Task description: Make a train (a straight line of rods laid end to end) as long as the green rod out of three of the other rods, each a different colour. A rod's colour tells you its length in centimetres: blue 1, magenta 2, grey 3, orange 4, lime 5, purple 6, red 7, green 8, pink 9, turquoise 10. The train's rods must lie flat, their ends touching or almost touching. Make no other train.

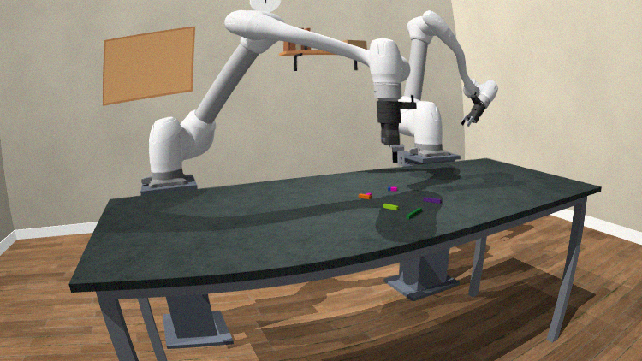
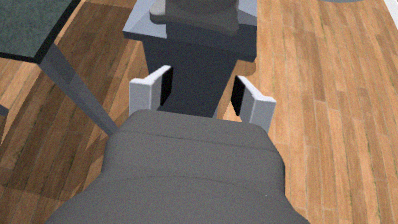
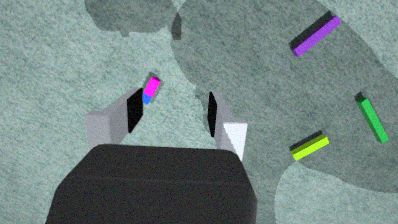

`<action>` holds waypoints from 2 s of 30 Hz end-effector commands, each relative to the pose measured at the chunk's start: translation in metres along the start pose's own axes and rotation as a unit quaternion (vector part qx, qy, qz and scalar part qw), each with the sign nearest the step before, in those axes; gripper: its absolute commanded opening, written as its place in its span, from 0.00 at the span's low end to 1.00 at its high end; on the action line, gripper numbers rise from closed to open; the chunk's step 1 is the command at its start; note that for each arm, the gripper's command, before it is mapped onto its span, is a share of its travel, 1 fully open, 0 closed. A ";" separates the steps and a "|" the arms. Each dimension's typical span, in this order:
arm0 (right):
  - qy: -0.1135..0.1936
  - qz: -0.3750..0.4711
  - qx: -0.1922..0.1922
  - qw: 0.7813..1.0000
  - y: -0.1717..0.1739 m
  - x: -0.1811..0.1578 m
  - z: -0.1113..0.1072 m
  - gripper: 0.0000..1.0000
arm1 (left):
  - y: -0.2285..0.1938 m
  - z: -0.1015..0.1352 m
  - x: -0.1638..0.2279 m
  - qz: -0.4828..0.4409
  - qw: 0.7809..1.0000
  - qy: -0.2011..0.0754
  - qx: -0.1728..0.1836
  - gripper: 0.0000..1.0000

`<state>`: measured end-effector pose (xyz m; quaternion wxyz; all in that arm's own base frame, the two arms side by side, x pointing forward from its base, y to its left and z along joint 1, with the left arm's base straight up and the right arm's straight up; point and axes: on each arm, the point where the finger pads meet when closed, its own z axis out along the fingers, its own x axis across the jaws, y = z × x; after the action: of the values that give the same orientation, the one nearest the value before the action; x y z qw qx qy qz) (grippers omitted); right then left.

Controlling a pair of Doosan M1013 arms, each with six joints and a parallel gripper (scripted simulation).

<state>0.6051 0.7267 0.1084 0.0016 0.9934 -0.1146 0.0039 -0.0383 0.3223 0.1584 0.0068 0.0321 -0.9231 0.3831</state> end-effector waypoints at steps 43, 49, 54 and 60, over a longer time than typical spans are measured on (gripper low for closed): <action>-0.001 -0.685 0.004 0.728 0.044 0.114 0.014 1.00 | 0.000 0.000 0.000 0.000 1.000 0.000 0.000 1.00; -0.001 -0.755 0.004 0.656 0.053 0.133 0.016 1.00 | 0.000 0.000 0.000 0.000 1.000 0.000 0.000 1.00; -0.001 -0.807 0.004 0.591 0.062 0.149 0.018 1.00 | 0.000 0.000 0.000 0.000 1.000 0.000 0.000 1.00; 0.000 -0.855 0.004 0.518 0.071 0.166 0.020 1.00 | 0.000 0.000 0.000 0.000 1.000 0.000 0.000 1.00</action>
<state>0.7398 0.6287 0.0899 0.0033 0.6655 0.7464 0.0005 -0.0383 0.3223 0.1584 0.0068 0.0321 -0.9231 0.3831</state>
